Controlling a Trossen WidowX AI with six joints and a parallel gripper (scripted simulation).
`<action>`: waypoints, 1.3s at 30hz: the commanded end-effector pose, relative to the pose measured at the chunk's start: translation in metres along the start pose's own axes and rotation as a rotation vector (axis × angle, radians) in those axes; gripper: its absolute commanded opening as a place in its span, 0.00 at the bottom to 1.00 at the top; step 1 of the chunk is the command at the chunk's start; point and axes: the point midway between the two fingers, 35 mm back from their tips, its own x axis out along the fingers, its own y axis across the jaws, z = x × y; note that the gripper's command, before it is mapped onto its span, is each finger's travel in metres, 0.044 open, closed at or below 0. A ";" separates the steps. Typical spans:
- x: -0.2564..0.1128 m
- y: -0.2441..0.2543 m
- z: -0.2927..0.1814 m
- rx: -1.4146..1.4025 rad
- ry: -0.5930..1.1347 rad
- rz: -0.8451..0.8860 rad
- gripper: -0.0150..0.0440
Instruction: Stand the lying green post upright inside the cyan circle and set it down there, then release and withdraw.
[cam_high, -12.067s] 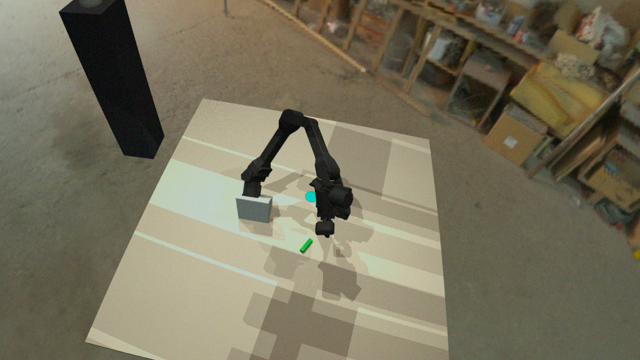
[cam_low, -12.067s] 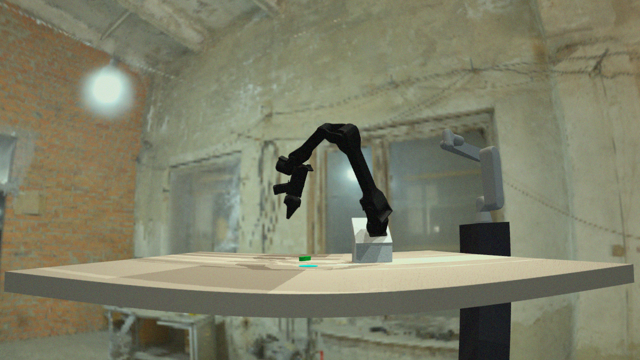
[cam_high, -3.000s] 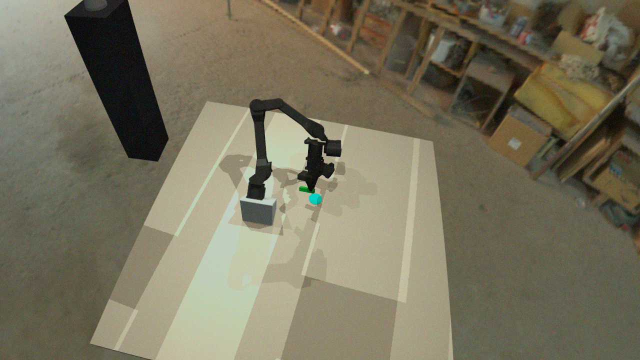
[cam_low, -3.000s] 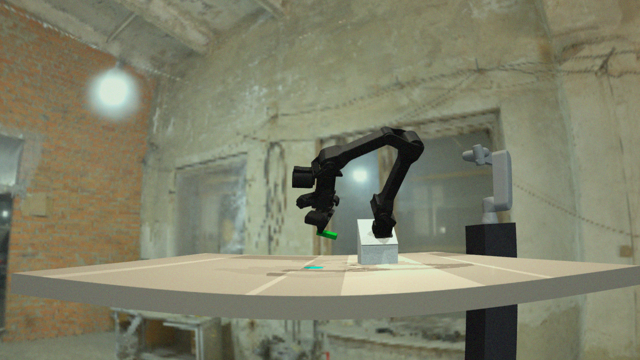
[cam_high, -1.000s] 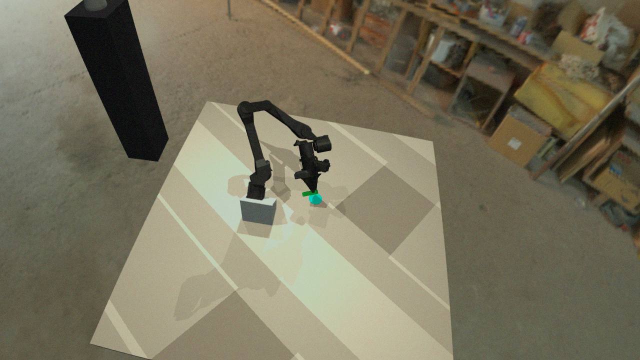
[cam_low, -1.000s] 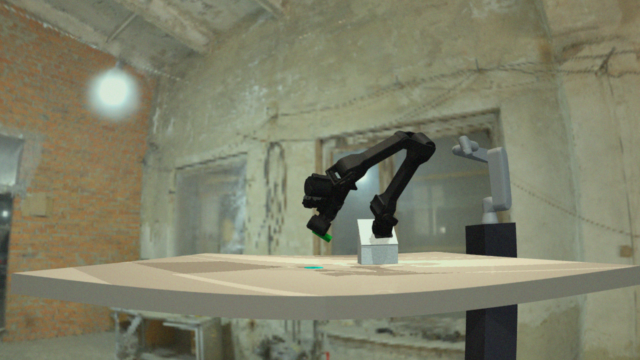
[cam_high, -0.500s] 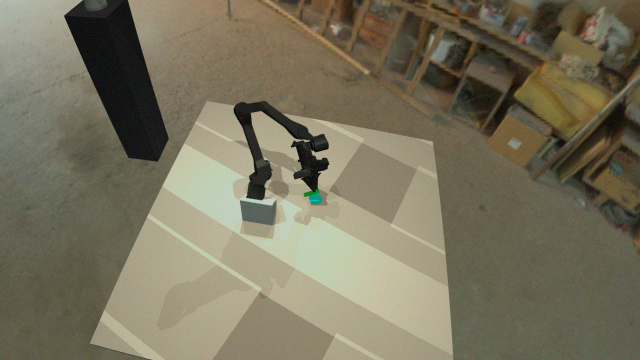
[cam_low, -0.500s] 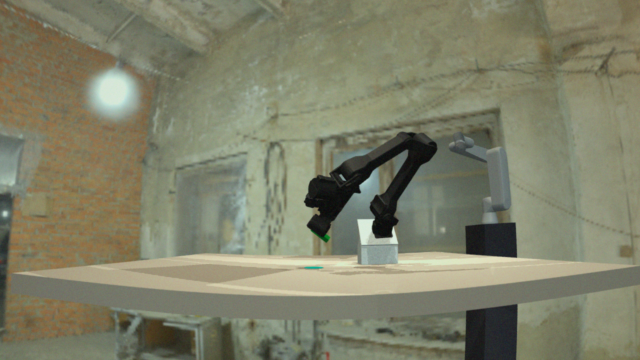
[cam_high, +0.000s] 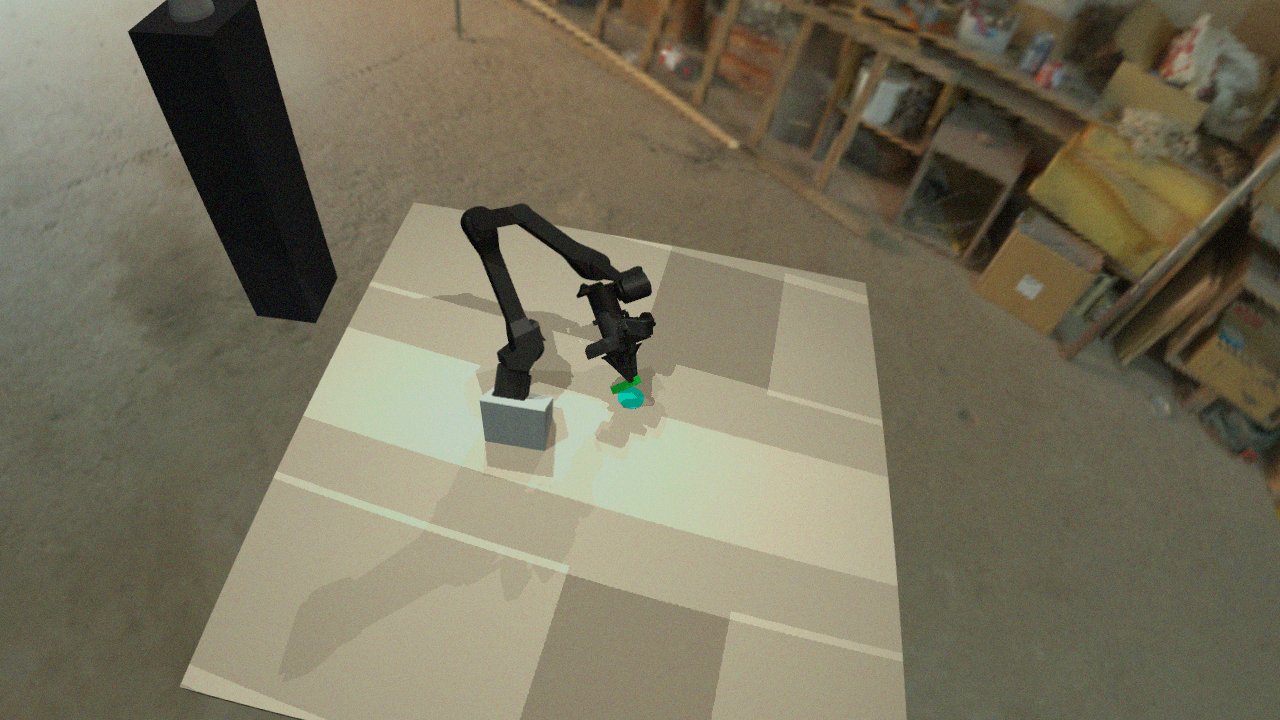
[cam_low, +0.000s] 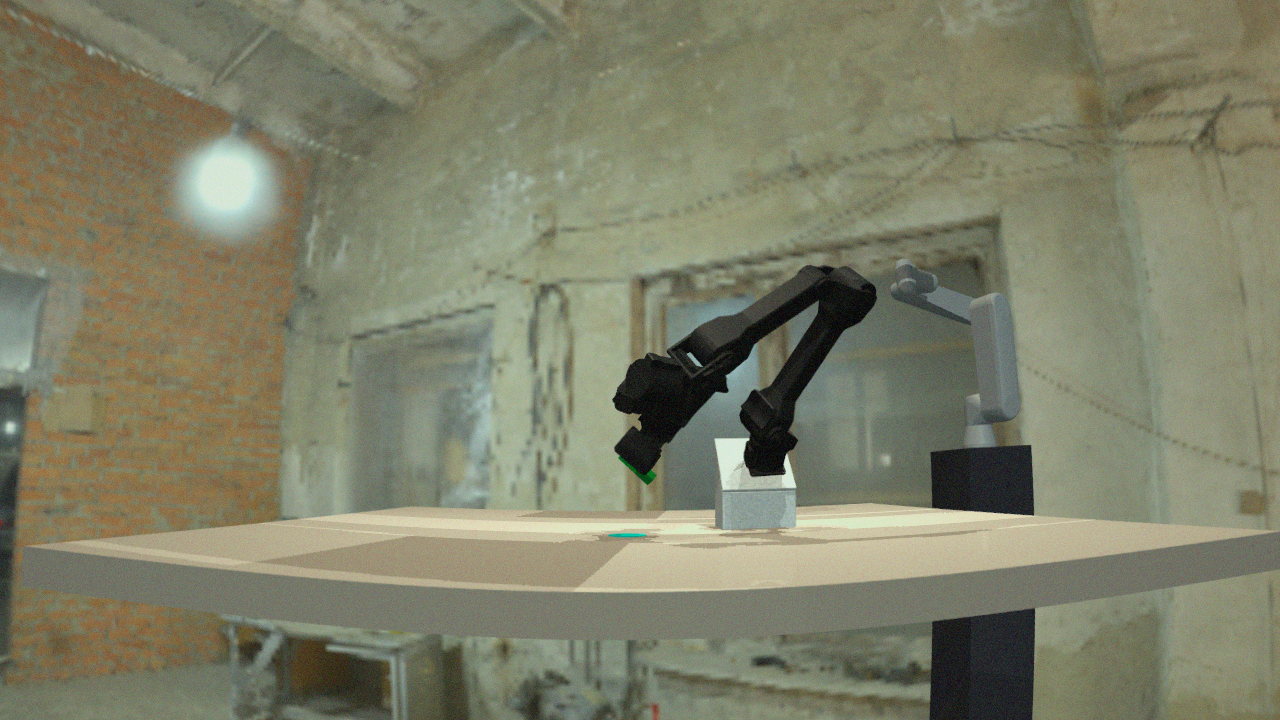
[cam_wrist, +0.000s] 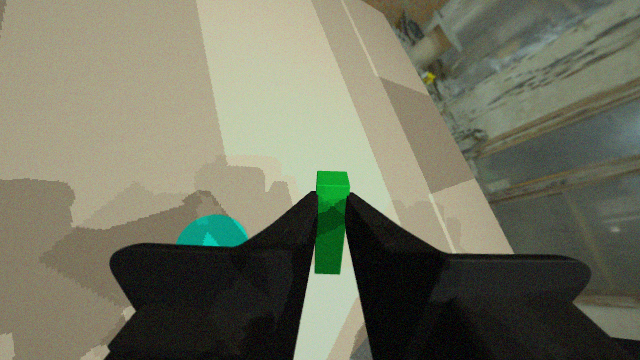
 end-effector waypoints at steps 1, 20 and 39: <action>0.001 -0.002 -0.001 0.011 -0.023 -0.005 0.29; -0.004 0.001 0.002 0.066 -0.143 0.020 0.29; -0.010 0.004 0.005 0.133 -0.257 0.061 0.29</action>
